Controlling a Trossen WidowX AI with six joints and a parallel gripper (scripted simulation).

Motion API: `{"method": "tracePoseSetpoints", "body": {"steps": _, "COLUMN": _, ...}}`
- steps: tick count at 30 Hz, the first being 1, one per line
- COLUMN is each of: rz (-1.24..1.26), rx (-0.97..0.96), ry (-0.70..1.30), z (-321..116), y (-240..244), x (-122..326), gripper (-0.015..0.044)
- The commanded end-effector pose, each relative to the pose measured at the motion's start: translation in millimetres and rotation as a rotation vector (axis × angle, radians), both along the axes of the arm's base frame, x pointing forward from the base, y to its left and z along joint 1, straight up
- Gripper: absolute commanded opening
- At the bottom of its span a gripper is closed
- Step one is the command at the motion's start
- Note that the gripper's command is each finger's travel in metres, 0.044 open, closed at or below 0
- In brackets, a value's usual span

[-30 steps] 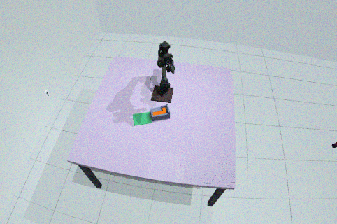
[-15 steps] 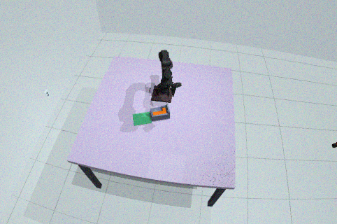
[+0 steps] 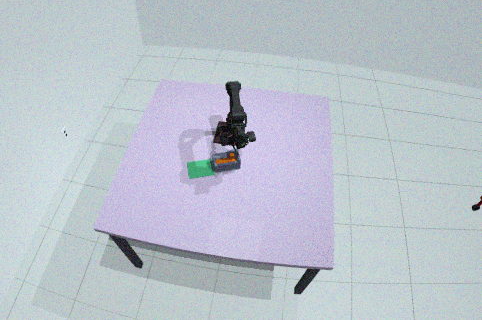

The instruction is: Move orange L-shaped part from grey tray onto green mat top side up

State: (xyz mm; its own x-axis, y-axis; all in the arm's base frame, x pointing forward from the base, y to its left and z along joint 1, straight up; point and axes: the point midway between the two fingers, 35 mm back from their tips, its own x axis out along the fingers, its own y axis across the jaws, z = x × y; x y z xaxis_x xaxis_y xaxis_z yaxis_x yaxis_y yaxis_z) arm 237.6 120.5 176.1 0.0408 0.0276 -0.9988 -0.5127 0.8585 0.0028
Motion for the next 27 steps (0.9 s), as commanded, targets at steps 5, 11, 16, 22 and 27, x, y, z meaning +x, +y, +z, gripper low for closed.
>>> {"method": "tracePoseSetpoints", "body": {"steps": 5, "rz": 0.026, "rx": -0.014, "ry": 0.007, "z": -20, "y": -1, "x": 1, "gripper": 0.018}}
{"method": "tracePoseSetpoints", "body": {"steps": 11, "rz": 0.026, "rx": -0.014, "ry": 0.008, "z": -73, "y": -1, "x": 1, "gripper": 0.018}}
{"method": "tracePoseSetpoints", "body": {"steps": 16, "rz": 0.026, "rx": -0.014, "ry": 0.008, "z": -75, "y": -1, "x": 1, "gripper": 0.018}}
{"method": "tracePoseSetpoints", "body": {"steps": 22, "rz": 0.026, "rx": -0.014, "ry": 0.008, "z": -82, "y": 0, "x": 2, "gripper": 0.018}}
{"method": "tracePoseSetpoints", "body": {"steps": 27, "rz": 0.026, "rx": -0.014, "ry": 0.008, "z": -91, "y": 0, "x": 2, "gripper": 0.018}}
